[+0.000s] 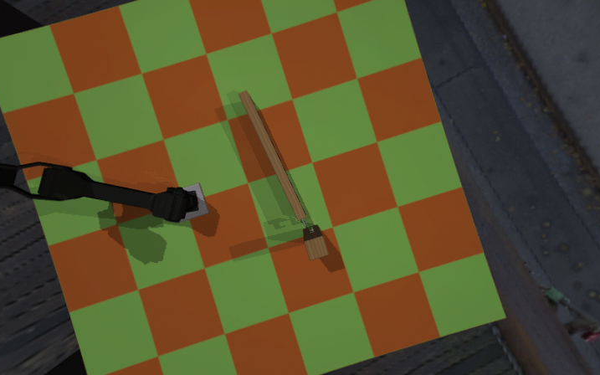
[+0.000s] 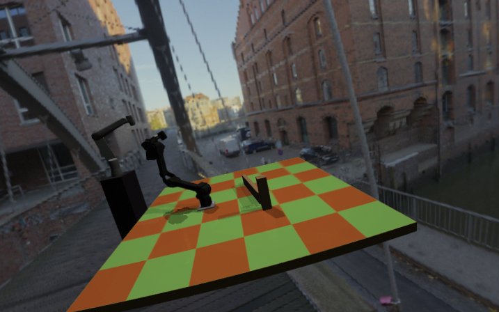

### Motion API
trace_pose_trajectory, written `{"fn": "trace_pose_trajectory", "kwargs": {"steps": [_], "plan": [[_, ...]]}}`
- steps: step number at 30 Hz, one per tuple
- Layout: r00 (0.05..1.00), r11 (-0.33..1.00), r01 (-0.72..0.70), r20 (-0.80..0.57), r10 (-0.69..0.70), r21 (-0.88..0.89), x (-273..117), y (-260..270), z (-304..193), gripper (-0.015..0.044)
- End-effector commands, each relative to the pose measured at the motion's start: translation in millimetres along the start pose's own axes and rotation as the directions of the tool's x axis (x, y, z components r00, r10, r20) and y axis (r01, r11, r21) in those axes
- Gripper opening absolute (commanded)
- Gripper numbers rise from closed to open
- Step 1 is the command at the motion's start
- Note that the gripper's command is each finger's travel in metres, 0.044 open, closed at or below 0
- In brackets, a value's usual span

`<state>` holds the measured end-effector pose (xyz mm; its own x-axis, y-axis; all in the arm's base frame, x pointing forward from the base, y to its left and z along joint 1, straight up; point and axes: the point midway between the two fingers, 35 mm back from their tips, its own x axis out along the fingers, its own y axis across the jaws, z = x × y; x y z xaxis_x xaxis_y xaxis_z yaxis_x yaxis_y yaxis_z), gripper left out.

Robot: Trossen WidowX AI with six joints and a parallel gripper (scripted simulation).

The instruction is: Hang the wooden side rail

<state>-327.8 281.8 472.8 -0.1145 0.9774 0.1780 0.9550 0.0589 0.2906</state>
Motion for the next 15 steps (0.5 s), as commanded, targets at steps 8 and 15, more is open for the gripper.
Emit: {"fn": "trace_pose_trajectory", "kwargs": {"steps": [8, 15], "plan": [[0.986, 0.964, 0.017, -0.167, 0.029, 0.265, -27, 67, -44, 0.0440], [0.933, 0.857, 0.082, -0.342, 0.113, 0.508, -67, 146, -77, 0.0440]]}}
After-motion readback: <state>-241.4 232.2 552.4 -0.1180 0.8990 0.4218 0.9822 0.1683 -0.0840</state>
